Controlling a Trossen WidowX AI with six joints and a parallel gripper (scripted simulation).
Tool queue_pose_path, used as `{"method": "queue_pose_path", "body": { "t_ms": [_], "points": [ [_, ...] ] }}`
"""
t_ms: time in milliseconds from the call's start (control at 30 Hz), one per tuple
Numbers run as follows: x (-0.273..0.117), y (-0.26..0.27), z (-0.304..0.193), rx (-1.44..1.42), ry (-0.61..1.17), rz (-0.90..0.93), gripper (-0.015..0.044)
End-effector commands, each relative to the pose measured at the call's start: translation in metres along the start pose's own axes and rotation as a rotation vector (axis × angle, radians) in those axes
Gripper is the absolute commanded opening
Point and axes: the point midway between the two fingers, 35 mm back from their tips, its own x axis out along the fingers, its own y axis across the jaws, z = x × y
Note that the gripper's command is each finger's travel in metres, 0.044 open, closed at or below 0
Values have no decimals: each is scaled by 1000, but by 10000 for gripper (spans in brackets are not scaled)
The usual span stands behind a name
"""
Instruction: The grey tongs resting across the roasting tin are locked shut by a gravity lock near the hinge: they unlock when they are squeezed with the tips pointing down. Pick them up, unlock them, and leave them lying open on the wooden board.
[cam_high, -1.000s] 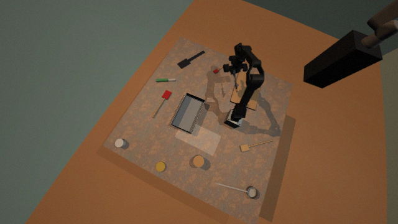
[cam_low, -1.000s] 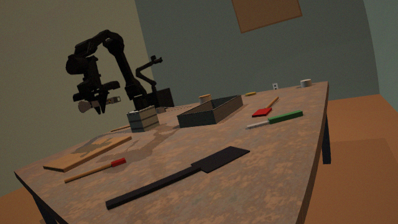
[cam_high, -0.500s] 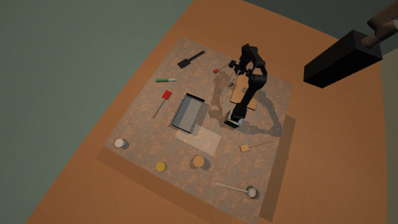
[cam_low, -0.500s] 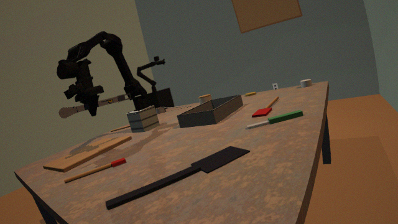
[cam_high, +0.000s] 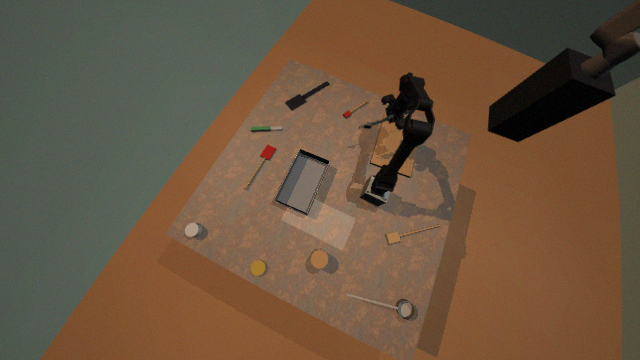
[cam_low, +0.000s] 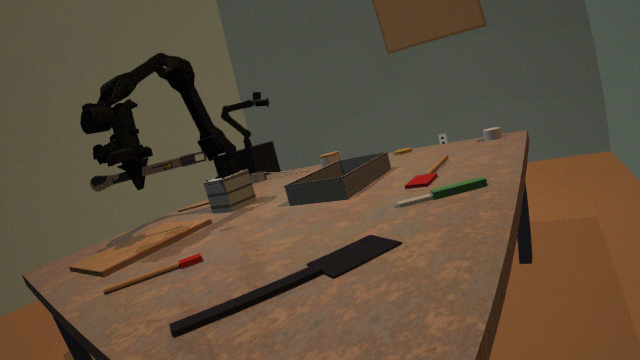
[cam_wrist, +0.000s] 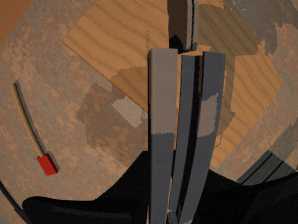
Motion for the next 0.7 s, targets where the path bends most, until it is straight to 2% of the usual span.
{"method": "queue_pose_path", "body": {
  "t_ms": [0, 667],
  "points": [
    [0, -6, 8, 166, 4, 4, -150],
    [0, -44, 50, 1020, 0, 0, -150]
  ]
}}
